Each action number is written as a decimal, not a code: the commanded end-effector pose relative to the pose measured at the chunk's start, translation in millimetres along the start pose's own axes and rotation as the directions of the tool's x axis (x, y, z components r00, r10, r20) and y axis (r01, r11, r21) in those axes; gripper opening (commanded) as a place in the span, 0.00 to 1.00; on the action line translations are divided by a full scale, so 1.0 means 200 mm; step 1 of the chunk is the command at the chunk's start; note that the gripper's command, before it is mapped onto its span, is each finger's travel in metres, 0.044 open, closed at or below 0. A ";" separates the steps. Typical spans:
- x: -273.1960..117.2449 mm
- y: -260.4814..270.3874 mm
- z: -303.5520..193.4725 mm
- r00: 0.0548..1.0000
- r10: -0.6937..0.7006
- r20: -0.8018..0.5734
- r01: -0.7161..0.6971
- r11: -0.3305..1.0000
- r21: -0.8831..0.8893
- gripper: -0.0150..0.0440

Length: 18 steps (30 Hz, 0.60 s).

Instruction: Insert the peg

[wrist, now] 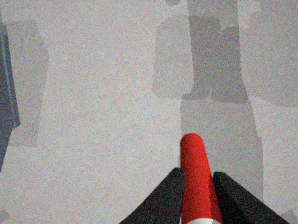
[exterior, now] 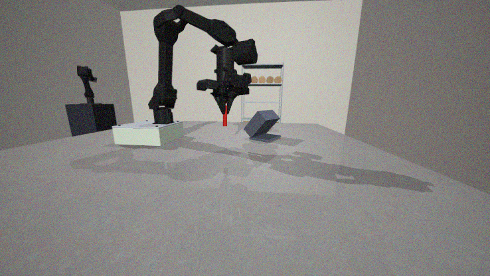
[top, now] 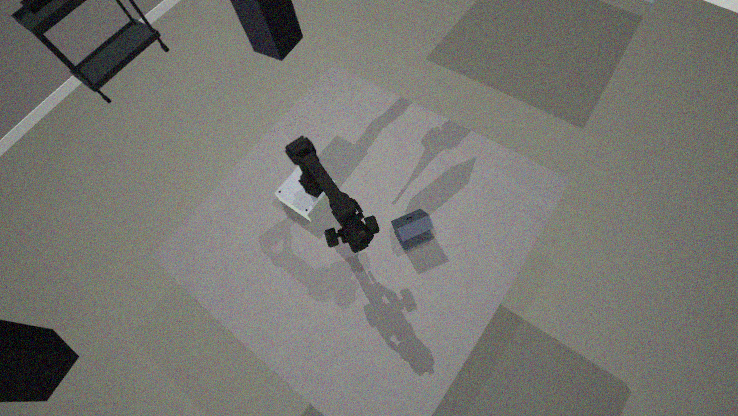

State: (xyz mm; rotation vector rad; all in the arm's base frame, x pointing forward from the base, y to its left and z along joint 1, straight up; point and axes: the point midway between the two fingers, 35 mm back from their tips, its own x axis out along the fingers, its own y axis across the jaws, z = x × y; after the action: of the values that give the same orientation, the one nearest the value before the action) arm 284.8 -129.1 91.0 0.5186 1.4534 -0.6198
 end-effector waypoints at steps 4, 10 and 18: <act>0.00 0.04 -0.01 1.000 -0.020 0.018 0.022 0.998 -0.061 0.25; 0.00 0.07 -0.02 0.999 -0.035 0.034 0.038 0.994 -0.106 0.25; -0.01 0.11 -0.03 0.997 -0.052 0.055 0.060 0.984 -0.166 0.25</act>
State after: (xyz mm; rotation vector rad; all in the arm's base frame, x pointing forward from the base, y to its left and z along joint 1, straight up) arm 294.5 -112.3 90.8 0.3625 1.4604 -0.5581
